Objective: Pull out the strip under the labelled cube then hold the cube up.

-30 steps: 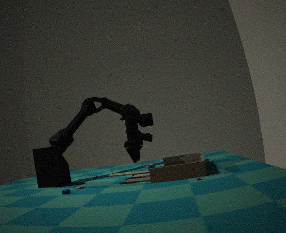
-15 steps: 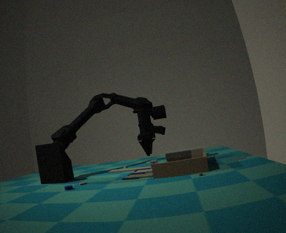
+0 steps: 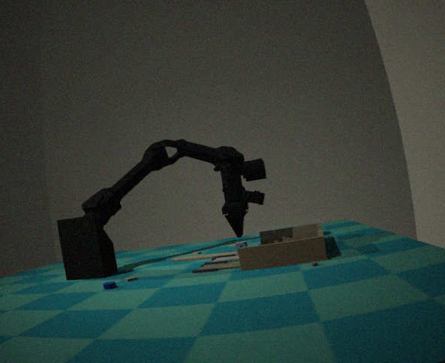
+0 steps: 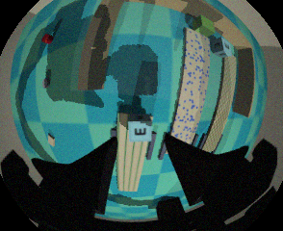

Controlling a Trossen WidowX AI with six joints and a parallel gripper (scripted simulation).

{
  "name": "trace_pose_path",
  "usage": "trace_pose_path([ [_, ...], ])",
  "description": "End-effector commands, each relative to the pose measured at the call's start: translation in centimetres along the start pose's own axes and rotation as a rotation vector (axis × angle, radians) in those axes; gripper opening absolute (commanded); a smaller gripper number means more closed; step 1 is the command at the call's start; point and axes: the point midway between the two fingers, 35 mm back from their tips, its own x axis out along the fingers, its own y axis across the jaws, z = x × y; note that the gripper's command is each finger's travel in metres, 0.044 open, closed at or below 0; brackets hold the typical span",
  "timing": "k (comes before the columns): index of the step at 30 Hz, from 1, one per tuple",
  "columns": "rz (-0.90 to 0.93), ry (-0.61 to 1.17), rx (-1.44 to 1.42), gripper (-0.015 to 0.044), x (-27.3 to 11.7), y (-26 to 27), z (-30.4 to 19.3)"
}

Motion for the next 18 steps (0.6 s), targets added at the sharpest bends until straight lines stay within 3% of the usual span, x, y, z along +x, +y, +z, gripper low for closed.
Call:
trace_pose_path([
  [1,0.004,0.002,0.005,0.025,0.8,0.0,0.0],
  [18,0.006,0.002,0.005,0.025,3.6,0.0,0.0],
])
